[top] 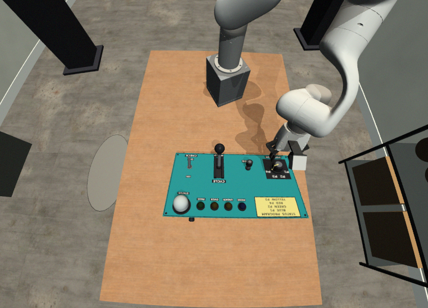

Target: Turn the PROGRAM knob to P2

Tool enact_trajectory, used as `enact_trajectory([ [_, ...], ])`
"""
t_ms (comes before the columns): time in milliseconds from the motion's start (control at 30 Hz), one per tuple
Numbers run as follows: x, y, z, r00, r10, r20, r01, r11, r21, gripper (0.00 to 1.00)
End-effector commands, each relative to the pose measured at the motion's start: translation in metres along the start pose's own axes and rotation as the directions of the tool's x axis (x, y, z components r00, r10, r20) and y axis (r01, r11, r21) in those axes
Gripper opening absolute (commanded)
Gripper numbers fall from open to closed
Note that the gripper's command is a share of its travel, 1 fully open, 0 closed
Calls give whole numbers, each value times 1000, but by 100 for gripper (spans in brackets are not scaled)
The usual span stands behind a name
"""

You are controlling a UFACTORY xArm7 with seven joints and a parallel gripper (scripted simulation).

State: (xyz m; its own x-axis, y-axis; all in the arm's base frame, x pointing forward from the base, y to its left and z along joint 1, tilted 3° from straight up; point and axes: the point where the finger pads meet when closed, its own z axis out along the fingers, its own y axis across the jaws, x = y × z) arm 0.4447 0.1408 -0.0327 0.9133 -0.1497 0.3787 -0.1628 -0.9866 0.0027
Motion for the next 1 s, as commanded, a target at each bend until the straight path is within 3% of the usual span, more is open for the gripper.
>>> enact_trajectory([
  [0,3,-2,24,1000,-2,-19,3,1000,26,76],
  [400,3,-3,43,1000,-2,-19,3,1000,26,76],
  [967,3,-3,45,1000,-2,-19,3,1000,26,76],
])
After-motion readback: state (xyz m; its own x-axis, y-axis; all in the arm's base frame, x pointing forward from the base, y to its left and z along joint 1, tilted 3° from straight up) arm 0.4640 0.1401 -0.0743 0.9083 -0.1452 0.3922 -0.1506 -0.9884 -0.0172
